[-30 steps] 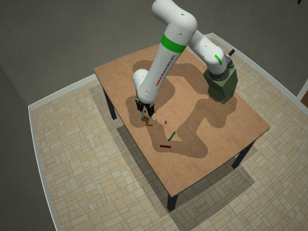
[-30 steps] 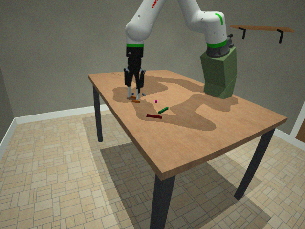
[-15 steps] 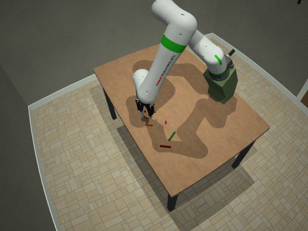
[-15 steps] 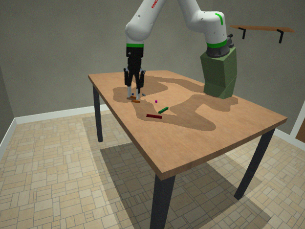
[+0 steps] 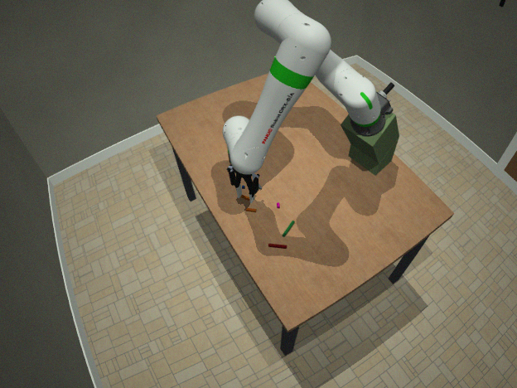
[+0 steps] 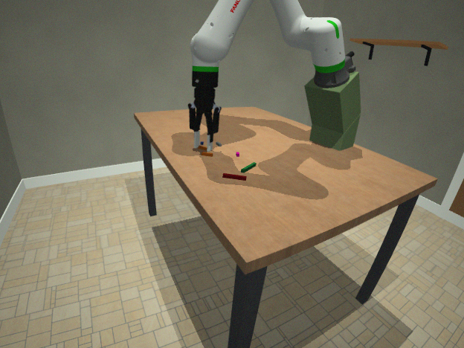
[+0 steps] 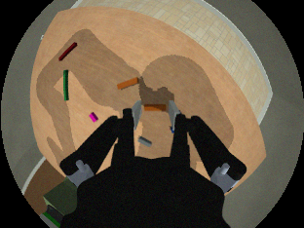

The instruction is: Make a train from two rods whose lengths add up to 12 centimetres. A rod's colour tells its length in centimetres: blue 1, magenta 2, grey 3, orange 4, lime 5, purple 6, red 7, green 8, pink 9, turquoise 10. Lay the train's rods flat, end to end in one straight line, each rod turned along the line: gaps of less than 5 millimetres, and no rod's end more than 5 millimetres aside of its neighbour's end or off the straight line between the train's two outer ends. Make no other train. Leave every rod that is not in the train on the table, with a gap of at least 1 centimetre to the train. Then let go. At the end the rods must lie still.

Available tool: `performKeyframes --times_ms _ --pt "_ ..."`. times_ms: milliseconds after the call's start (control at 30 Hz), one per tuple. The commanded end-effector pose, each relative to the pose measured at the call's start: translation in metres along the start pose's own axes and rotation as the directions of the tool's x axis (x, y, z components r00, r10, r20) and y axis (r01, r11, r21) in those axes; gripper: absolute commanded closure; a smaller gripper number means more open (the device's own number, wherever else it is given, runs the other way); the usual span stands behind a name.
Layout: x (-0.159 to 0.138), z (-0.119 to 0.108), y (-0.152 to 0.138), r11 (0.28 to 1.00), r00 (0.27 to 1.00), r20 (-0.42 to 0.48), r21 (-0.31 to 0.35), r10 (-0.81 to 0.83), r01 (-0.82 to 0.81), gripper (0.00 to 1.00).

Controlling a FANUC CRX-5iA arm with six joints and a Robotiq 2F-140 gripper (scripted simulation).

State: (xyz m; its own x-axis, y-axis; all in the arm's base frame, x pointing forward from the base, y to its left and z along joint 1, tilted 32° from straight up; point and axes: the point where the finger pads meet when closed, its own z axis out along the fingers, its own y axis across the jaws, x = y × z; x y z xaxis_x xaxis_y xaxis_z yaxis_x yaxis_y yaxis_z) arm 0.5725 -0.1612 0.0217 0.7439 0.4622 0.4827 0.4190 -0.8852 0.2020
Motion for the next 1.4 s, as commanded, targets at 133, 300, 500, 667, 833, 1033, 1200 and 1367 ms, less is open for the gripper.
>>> performKeyframes --times_ms 133,300,500,667,833,1033,1200,1367 --pt "0.0 -0.0001 0.0002 1.0 1.0 0.0 0.0 0.0 0.0 0.77" --pt "0.0 -0.0001 0.0002 1.0 1.0 0.0 0.0 0.0 0.0 0.77" --pt "0.0 -0.0001 0.0002 1.0 1.0 0.0 0.0 0.0 0.0 0.77" --pt "0.0 -0.0001 0.0002 1.0 1.0 0.0 0.0 0.0 0.0 0.77" --pt "0.0 -0.0001 0.0002 1.0 1.0 0.0 0.0 0.0 0.0 0.77" --pt "0.0 -0.0001 0.0002 1.0 1.0 0.0 0.0 0.0 0.0 0.77" --pt "0.0 -0.0002 0.0002 1.0 1.0 0.0 0.0 0.0 0.0 0.77" --pt "0.0 -0.01 0.0002 1.0 1.0 0.0 0.0 0.0 0.0 0.77"
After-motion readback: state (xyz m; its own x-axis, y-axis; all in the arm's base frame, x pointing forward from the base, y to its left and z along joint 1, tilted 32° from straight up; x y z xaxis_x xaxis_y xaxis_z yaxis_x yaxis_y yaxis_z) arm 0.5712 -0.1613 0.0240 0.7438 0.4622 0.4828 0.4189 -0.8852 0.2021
